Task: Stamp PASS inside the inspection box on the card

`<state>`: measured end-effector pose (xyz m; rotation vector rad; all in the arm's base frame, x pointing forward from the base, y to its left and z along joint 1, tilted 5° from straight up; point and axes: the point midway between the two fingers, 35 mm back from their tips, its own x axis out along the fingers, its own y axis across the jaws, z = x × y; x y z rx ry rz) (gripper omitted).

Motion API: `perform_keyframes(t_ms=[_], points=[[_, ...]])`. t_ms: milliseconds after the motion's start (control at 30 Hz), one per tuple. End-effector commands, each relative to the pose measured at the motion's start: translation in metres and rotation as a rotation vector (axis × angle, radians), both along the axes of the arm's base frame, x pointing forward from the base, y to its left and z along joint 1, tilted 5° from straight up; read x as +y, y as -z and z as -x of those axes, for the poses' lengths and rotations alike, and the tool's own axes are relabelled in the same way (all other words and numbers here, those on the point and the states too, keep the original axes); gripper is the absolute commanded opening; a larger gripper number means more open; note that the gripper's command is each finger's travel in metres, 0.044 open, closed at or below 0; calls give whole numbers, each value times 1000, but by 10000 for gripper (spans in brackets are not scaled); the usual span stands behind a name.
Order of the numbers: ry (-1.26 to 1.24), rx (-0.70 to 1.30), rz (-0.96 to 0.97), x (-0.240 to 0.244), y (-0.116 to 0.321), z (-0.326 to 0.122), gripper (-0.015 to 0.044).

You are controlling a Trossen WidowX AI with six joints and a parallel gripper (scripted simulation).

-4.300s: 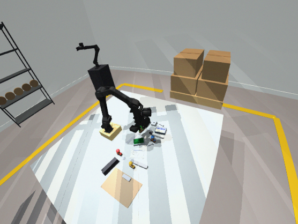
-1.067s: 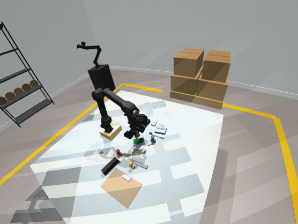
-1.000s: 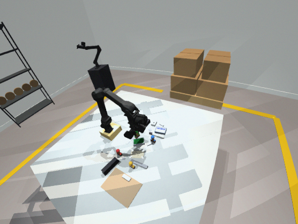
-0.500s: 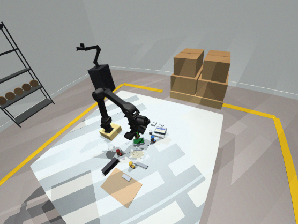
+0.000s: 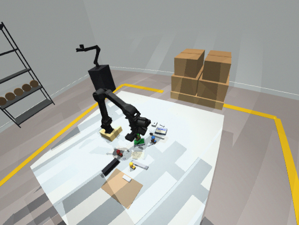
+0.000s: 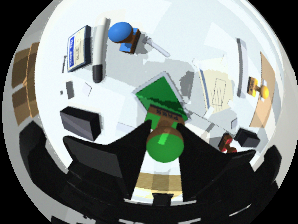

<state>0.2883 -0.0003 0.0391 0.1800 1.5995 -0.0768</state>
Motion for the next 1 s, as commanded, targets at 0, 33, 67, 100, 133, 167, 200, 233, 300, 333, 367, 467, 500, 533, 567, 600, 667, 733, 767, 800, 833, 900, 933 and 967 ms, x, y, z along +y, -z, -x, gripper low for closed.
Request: perform_keyframes(t_ms=[0,33,67,100,133,167,200,233,300,333,367,467,500,533,567,600,667,733,767,800,833,900,933,967], points=[[1,1,2,0,4,0,0],[1,1,2,0,4,0,0],[1,1,2,0,5,0,0],[1,1,2,0,6,0,0],[1,1,2,0,6,0,0],[1,1,2,0,7,0,0],[1,1,2,0,8,0,0],[2,1,2,0,8,0,0],[2,1,2,0,10,0,0],[2,1,2,0,10,0,0],[2,1,2,0,11,1,0],[2,1,2,0,13,1,0],[3,1,2,0,14,1,0],[3,1,2,1,14,1,0],[3,1,2,1,15,1,0],[3,1,2,1,16,1,0],[3,1,2,1,17,1,0],[3,1,2,1,18,1,0],[4,1,2,1,19,1,0],[4,1,1,1,20,1,0],[4,1,1,1,20,1,0],[4,1,1,1,22,1,0],[4,1,1,1,22,1,0],[4,1,1,1,23,1,0]])
